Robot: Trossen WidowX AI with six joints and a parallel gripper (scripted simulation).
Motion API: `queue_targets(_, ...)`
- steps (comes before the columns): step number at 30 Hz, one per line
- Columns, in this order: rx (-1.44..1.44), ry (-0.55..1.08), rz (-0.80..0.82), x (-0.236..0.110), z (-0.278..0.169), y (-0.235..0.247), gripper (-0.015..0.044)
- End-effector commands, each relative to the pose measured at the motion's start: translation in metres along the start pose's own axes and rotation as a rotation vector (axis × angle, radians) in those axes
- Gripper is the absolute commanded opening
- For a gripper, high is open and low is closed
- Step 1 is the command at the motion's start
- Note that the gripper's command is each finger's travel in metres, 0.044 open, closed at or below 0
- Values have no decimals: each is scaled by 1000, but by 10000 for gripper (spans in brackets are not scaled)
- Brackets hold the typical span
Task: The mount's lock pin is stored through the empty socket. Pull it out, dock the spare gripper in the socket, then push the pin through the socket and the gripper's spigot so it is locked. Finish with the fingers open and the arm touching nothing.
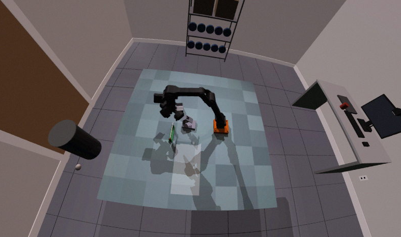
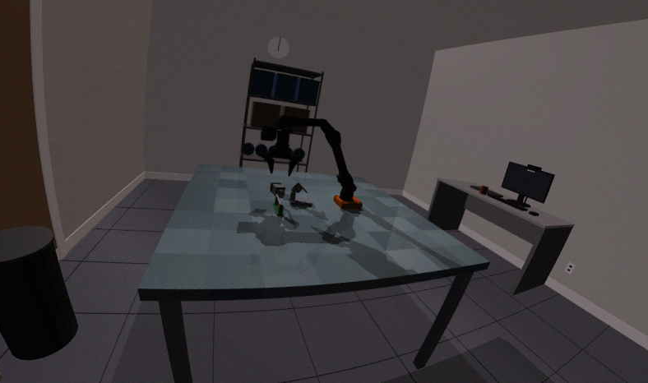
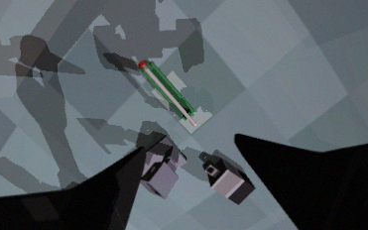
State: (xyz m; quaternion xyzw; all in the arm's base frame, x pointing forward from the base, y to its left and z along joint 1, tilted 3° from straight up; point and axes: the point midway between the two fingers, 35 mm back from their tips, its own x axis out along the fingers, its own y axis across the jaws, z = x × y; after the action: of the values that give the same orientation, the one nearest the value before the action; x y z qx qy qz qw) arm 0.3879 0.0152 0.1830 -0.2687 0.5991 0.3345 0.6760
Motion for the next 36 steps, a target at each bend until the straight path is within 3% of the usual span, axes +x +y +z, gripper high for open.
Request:
queue_targets(1, 660, 8, -50, -1, -43, -31, 440)
queue_targets(6, 1255, -6, -93, -1, -84, -54, 440)
queue_targets(21, 2257, -73, -169, -3, -161, -80, 440)
queue_targets(36, 2288, -76, -172, -3, -163, -81, 440)
